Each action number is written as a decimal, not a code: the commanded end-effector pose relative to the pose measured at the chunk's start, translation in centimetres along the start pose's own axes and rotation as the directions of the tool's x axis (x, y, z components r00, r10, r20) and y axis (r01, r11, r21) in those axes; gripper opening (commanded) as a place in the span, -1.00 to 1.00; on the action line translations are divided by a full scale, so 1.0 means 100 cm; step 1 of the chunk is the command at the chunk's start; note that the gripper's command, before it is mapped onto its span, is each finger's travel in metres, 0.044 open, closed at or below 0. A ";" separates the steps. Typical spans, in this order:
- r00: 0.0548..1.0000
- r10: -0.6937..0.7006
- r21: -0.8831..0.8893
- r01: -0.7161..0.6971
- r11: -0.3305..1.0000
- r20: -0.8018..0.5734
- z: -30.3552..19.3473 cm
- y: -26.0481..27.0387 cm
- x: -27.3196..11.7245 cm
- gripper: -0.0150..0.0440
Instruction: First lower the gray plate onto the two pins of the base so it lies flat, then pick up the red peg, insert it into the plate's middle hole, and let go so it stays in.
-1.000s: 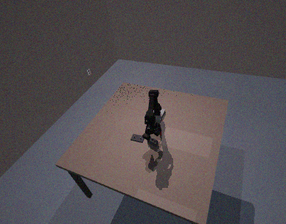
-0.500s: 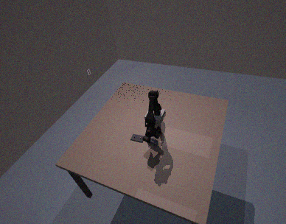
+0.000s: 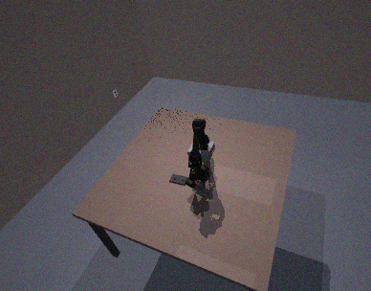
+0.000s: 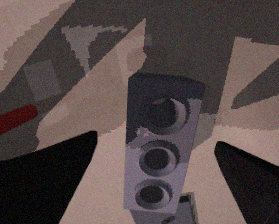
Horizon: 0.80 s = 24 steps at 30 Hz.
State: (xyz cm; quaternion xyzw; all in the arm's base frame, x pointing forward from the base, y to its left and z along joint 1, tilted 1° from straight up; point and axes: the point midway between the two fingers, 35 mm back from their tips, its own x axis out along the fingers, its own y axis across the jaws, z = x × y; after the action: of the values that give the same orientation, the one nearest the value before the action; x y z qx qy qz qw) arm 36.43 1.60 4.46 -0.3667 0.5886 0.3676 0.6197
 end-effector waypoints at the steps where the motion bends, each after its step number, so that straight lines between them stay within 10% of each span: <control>1: 1.000 -0.001 -0.003 0.001 1.000 -0.005 -0.001 0.000 0.006 1.00; 14: 1.000 -0.001 -0.003 0.001 1.000 -0.005 -0.001 0.001 0.024 1.00; 24: 1.000 -0.001 -0.003 0.001 1.000 -0.005 -0.001 0.001 0.024 0.11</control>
State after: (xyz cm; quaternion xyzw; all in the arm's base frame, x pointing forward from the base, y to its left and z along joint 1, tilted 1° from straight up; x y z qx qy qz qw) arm 36.34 1.64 2.05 -0.3666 0.5891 0.3684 0.6188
